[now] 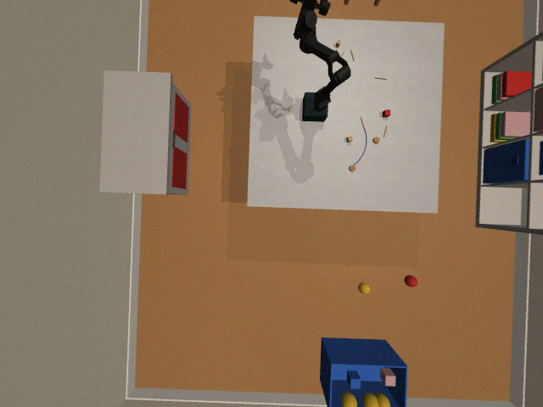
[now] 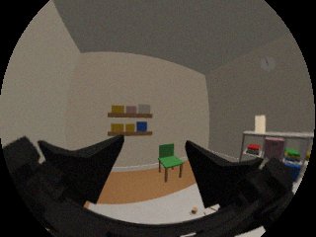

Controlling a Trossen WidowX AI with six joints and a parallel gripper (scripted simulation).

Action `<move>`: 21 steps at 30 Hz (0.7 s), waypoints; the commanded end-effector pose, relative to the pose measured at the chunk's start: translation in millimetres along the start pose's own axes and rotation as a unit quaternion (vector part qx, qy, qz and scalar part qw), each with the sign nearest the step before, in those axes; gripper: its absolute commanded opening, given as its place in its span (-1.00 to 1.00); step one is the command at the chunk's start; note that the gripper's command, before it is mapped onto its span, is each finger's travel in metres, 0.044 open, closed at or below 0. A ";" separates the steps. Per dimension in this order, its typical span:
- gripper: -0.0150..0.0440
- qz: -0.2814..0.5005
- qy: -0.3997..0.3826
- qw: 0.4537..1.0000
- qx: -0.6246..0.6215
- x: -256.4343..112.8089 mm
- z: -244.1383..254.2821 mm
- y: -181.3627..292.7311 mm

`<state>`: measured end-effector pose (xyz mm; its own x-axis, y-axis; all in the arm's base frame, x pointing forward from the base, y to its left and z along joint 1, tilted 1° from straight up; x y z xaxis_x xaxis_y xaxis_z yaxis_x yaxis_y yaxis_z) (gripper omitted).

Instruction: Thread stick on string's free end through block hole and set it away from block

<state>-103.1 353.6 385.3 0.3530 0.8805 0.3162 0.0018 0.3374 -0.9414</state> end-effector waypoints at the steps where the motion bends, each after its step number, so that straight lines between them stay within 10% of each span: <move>1: 0.95 0.000 0.000 1.000 0.000 0.0 0.0 0.0; 21: 1.00 0.160 0.147 0.924 -0.314 90.3 -203.2 97.3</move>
<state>81.4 401.9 316.0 0.6161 0.7795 0.1132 0.3436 -0.1366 -0.9291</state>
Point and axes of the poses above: the point midway between the two fingers, 35 mm back from their tips, its own x axis out along the fingers, its own z axis across the jaws, y = z × x, the point moved 1 cm from there along -x, back along the fingers
